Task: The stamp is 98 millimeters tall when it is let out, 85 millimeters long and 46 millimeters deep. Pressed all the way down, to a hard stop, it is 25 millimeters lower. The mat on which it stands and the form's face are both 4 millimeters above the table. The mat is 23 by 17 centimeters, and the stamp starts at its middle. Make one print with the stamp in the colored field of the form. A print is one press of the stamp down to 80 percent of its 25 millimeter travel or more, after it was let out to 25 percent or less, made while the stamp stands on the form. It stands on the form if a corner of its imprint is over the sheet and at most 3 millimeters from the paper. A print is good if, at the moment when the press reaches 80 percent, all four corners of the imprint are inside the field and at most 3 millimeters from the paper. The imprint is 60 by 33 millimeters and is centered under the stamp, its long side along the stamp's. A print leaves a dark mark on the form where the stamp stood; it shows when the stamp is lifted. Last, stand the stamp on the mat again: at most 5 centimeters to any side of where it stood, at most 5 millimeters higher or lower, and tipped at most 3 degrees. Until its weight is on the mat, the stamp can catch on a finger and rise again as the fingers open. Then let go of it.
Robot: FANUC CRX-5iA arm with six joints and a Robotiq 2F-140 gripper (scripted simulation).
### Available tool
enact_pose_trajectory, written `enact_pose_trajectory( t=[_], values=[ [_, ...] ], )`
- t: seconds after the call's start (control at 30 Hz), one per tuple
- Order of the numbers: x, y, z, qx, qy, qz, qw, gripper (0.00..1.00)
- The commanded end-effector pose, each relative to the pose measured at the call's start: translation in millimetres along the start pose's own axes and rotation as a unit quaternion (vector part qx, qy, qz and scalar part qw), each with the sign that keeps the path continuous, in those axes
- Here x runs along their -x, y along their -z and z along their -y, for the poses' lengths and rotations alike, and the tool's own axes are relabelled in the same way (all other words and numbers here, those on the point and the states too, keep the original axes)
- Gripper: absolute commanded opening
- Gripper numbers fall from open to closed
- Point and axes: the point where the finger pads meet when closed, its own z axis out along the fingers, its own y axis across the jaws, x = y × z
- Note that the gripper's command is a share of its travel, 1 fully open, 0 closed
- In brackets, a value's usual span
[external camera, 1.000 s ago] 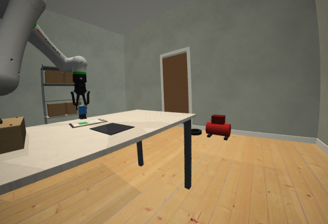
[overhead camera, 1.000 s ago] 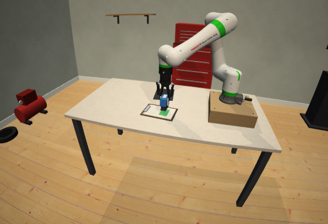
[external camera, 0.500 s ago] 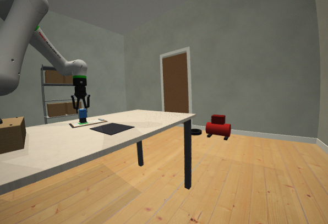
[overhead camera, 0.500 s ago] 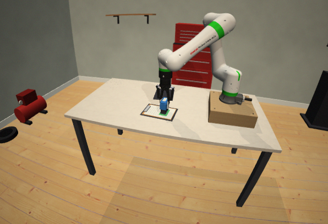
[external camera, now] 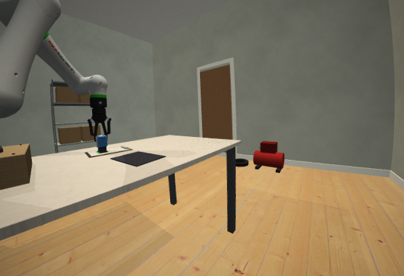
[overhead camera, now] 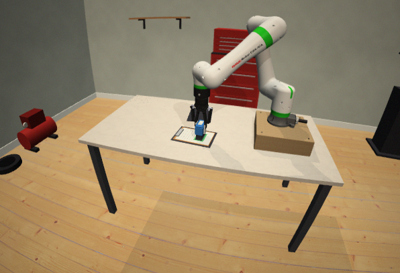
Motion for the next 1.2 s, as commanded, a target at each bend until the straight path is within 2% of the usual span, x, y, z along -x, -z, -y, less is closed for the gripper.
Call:
enact_pose_trajectory(
  t=[0.0,0.3,0.53,1.0,1.17],
  values=[
    [-0.1,0.2,-0.2,0.0,0.0,0.0,1.0,0.17],
    [-0.1,-7.5,-0.2,0.0,0.0,0.0,1.0,0.17],
    [-0.1,-22.9,-0.2,0.0,0.0,0.0,1.0,0.17],
    [-0.1,-23.3,-0.2,0.0,0.0,0.0,1.0,0.17],
    [-0.1,-16.5,-0.2,0.0,0.0,0.0,1.0,0.17]
  ],
)
